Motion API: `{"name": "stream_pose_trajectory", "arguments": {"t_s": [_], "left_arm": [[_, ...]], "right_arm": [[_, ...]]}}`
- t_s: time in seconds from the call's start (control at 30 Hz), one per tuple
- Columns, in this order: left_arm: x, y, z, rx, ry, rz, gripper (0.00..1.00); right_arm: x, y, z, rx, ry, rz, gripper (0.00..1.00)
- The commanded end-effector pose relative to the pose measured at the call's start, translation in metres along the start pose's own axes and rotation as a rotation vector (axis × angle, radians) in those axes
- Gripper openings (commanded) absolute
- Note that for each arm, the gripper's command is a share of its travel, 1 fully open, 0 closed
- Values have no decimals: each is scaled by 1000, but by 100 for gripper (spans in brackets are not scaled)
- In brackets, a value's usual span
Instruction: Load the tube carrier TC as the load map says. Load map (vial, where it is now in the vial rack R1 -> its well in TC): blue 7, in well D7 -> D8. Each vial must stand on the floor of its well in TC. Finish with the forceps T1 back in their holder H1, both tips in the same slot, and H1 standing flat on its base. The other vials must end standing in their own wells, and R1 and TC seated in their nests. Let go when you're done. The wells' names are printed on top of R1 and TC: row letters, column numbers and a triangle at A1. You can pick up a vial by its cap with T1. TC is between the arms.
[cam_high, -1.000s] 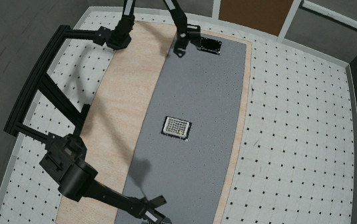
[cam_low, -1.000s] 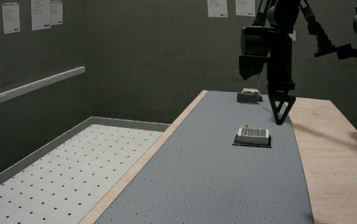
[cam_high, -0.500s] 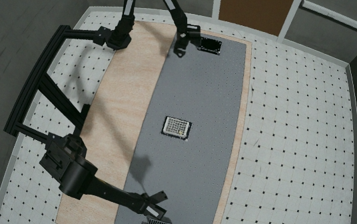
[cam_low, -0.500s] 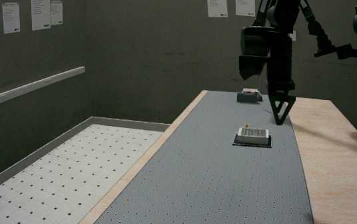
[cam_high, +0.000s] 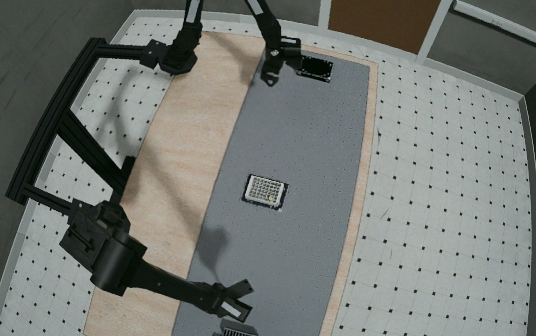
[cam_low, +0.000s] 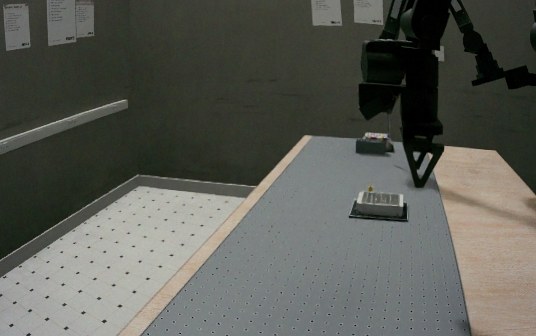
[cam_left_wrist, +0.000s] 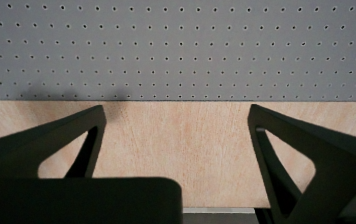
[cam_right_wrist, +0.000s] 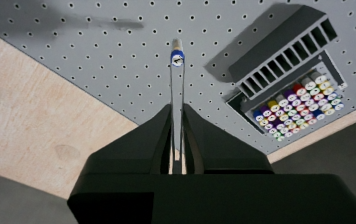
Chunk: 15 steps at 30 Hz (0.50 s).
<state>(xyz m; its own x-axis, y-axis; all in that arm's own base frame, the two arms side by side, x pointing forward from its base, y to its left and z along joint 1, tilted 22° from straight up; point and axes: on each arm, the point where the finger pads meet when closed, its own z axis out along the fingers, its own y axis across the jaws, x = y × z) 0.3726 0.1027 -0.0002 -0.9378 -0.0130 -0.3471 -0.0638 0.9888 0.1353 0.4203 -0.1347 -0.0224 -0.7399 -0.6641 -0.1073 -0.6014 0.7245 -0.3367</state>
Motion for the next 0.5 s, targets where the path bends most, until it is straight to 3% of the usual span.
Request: {"name": "stream_pose_trajectory", "arguments": {"t_s": [0.0, 0.47], "left_arm": [[-8, 1, -2, -3, -16, 8, 100], [-8, 1, -2, -3, -16, 8, 100]], "right_arm": [[-11, 1, -8, 25, -20, 7, 9], [-24, 16, -9, 26, -22, 7, 9]]}}
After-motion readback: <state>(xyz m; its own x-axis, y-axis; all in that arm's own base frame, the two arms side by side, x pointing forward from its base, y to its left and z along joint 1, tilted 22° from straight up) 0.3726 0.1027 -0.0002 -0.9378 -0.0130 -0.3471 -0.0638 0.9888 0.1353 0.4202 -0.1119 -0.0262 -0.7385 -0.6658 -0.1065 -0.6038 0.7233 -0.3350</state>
